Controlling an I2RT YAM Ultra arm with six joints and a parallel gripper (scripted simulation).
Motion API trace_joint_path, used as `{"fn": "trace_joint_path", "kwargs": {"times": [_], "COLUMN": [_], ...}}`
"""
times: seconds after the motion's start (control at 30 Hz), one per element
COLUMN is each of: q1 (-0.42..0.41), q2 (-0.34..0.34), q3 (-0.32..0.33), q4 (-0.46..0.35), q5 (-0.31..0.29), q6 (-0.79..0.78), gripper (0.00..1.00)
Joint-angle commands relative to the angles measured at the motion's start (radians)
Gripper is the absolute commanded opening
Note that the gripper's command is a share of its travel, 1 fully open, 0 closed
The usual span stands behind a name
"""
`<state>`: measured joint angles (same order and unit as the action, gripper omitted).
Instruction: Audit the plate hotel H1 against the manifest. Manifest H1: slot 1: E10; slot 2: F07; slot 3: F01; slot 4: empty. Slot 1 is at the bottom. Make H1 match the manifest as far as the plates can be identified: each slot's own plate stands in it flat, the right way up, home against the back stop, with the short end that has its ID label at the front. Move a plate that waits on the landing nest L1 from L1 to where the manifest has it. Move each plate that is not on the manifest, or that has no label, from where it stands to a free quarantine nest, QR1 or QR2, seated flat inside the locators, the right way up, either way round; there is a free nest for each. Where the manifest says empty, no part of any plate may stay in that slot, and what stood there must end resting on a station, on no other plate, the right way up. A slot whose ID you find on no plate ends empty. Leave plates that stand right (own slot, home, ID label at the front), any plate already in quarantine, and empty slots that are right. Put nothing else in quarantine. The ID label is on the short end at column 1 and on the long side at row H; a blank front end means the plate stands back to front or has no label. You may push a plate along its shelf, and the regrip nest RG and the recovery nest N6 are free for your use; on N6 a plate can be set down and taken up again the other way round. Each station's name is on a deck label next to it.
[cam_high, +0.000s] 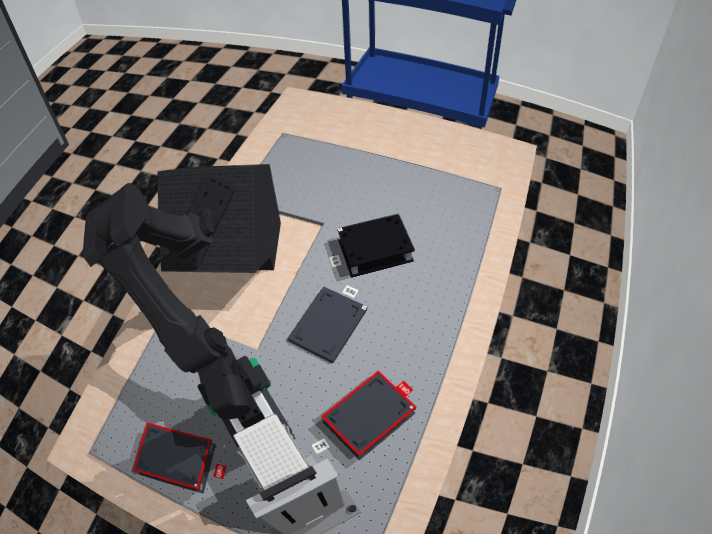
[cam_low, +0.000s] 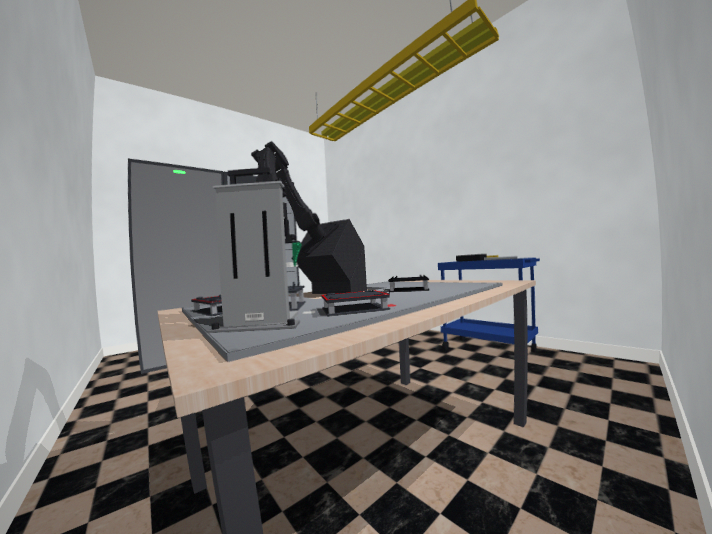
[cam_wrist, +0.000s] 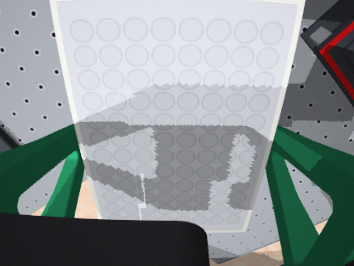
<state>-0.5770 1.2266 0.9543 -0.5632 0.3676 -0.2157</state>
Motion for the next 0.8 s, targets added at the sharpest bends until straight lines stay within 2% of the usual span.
{"fn": "trace_joint_path", "kwargs": {"times": [0.0, 0.3, 0.77], "q1": [0.015, 0.015, 0.067], "q2": [-0.036, -0.036, -0.108], "q3": [0.029, 0.029, 0.072], "q4": [-0.002, -0.002, -0.14], "q5": [0.001, 0.001, 0.04], "q6": [0.005, 0.005, 0.047], "gripper": [0.87, 0.87, 0.87]}}
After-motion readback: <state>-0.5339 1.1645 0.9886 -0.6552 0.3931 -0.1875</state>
